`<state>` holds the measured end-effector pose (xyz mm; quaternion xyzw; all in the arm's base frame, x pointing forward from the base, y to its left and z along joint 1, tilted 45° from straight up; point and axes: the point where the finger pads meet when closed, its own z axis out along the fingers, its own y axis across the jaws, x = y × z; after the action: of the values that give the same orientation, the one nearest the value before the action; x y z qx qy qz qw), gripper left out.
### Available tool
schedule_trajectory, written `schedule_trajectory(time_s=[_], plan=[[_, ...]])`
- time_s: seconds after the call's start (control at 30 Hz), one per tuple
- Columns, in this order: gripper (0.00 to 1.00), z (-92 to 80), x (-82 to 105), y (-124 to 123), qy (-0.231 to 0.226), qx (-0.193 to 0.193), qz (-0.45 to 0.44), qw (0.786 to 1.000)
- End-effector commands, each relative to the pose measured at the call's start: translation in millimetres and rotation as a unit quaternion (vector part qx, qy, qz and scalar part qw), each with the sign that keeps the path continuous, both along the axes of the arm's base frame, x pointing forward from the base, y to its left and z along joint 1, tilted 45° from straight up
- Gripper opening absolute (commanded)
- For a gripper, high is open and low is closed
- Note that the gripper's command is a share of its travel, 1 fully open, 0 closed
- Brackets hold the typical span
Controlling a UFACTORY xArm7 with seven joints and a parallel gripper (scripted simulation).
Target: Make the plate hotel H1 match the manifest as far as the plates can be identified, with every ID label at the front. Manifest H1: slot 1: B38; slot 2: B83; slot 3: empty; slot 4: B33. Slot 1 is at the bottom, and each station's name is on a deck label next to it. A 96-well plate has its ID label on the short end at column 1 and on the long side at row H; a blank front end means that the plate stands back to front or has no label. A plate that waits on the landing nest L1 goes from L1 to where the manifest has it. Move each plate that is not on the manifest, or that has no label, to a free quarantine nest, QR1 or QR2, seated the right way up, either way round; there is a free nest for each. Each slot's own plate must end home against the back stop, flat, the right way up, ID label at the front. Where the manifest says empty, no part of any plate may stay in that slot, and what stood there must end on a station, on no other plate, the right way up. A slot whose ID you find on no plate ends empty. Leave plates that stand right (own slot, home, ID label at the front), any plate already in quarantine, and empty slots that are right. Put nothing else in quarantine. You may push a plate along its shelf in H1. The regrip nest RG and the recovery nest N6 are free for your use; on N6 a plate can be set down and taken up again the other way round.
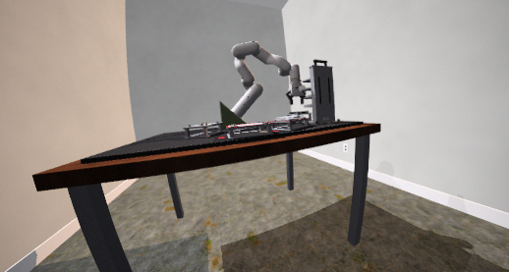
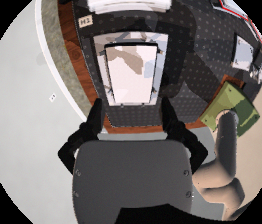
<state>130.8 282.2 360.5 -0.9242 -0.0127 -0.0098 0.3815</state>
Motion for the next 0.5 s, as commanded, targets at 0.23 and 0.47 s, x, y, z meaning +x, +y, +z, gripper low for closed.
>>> schedule_trajectory(time_s=[0.23, 0.47], plan=[[1.0, -8.0, 0.7, 9, 0.0, 0.001, -0.001, 1.0], [1.0, -15.1, 0.8, 16, 0.0, 0.001, -0.001, 1.0]])
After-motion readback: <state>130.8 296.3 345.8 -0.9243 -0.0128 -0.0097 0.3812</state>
